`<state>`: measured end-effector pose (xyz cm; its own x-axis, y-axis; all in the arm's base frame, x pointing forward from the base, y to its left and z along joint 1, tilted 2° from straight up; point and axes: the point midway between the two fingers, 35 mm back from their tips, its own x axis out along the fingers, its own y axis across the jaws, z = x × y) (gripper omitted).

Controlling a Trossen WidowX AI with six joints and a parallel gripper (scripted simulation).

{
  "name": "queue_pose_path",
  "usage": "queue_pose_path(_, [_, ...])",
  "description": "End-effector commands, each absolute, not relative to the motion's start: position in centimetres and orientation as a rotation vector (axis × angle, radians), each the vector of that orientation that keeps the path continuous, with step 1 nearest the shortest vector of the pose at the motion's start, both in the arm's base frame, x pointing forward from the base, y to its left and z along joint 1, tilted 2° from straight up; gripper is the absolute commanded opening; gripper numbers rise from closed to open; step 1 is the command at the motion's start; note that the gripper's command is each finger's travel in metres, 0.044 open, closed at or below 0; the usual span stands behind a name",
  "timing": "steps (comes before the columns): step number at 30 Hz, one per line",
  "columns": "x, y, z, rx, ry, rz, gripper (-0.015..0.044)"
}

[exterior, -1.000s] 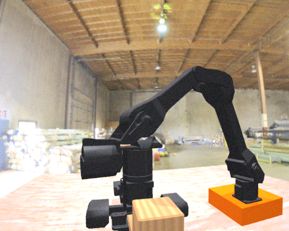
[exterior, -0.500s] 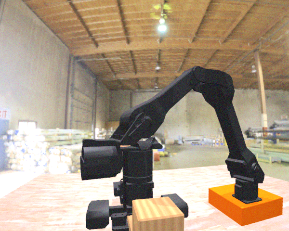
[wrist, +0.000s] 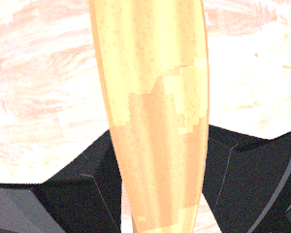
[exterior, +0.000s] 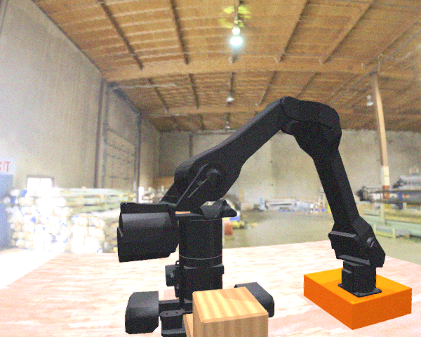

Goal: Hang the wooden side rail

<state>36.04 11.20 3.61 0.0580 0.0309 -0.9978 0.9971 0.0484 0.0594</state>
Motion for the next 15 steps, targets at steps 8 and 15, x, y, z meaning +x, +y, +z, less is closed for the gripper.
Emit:
queue_pose_path(8, [36.0, 11.1, 6.3, 1.225, 1.212, -1.115, 0.0440])
queue_pose_path(15, [35.8, 11.1, 7.6, 1.227, 1.213, -1.114, 0.0440])
